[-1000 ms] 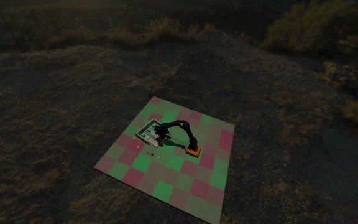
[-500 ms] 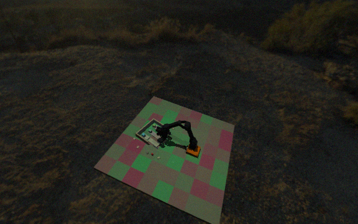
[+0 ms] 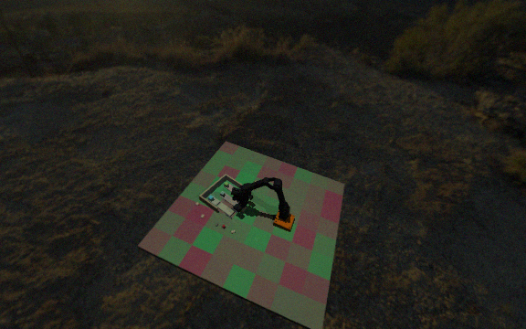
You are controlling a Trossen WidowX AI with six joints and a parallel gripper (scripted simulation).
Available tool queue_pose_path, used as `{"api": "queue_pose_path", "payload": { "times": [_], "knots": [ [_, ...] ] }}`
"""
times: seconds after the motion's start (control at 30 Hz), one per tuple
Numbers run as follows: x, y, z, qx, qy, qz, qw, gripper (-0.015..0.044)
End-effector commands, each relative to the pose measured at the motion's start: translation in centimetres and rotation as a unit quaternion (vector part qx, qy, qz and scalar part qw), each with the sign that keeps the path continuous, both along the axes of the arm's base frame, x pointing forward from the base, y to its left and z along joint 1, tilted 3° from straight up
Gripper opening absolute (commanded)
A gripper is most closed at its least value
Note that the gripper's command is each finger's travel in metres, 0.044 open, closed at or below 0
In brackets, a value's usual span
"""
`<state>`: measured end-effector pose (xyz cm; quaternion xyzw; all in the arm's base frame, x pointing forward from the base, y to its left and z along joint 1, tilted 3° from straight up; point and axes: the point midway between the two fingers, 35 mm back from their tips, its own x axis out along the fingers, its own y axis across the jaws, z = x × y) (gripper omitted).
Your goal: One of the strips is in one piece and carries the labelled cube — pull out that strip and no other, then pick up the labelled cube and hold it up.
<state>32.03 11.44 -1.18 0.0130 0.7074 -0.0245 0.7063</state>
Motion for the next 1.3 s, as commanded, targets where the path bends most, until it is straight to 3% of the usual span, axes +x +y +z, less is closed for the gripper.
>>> {"api": "queue_pose_path", "payload": {
  "times": [0.0, 1.27],
  "knots": [
    [-1.3, 0.0, -0.5, -0.001, 0.012, 0.000, 1.000, 0.0000],
    [-7.0, 0.3, -0.5, -0.001, 0.014, 0.000, 1.000, 0.0000]
  ]
}}
